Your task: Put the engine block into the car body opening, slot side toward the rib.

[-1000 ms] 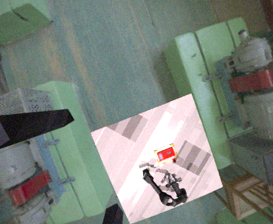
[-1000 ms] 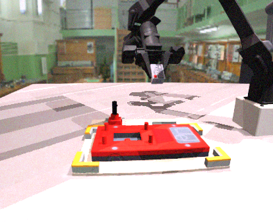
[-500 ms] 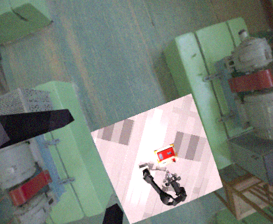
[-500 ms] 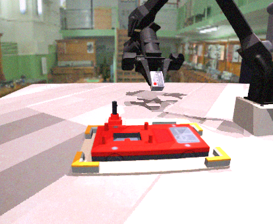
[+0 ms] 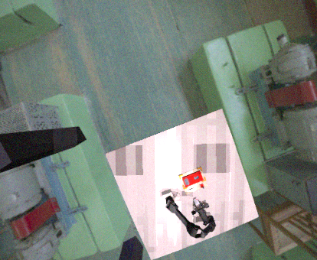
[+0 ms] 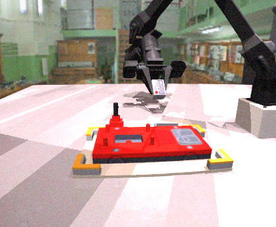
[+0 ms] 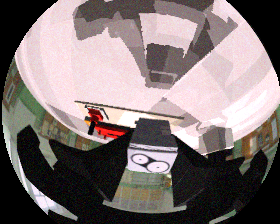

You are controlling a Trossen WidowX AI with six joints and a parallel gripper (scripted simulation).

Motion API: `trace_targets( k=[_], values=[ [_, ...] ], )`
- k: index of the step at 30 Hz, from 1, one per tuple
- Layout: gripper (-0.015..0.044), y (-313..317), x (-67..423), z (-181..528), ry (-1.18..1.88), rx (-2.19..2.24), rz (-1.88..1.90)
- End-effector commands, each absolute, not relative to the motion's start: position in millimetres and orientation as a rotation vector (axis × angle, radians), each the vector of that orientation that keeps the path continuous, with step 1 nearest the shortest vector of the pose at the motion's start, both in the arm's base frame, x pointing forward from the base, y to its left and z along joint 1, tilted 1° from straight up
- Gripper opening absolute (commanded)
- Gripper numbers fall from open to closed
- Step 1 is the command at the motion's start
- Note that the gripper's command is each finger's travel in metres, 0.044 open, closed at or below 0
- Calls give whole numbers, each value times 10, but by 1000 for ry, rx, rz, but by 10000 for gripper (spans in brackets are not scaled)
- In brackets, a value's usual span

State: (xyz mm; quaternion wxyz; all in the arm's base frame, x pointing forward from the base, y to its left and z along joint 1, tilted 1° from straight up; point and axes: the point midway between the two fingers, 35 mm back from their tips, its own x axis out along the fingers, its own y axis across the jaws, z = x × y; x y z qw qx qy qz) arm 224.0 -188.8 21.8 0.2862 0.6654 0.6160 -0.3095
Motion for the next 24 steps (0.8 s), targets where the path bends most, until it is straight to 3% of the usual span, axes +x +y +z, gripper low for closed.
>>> trace_targets(
  k=[1,24],
  values=[
    [0,-1875,2236,124,1654,1785,-819],
    [0,-1881,2234,-190,1654,1785,-819]
  ],
)
